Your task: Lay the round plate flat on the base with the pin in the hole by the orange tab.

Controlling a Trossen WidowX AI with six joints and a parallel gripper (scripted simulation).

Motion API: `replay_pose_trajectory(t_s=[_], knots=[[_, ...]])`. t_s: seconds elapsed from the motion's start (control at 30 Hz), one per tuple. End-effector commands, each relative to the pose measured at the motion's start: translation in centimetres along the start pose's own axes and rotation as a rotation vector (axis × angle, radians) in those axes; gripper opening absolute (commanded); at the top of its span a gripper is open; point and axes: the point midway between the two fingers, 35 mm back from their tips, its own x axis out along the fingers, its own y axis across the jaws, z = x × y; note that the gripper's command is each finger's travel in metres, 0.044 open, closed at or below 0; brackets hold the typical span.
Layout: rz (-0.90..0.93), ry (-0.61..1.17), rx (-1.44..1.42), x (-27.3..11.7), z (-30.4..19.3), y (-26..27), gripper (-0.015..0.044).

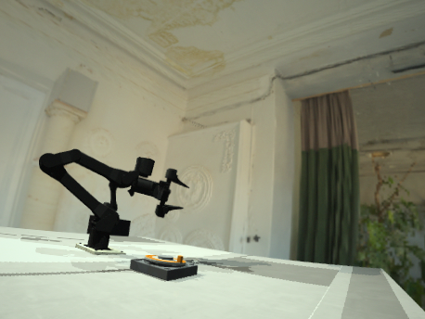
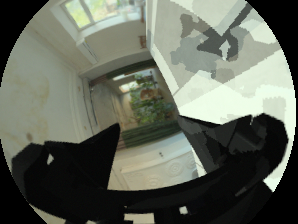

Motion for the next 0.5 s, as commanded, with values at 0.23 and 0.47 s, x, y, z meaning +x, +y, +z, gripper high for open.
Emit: replay_pose_trajectory(t_s=[0.23,0.47], knots=[[-0.362,-0.208,-0.400,3.3,6.6,-0.4,0.0190],[-0.739,-0.255,-0.626,4.0,13.6,-1.3,0.0006]])
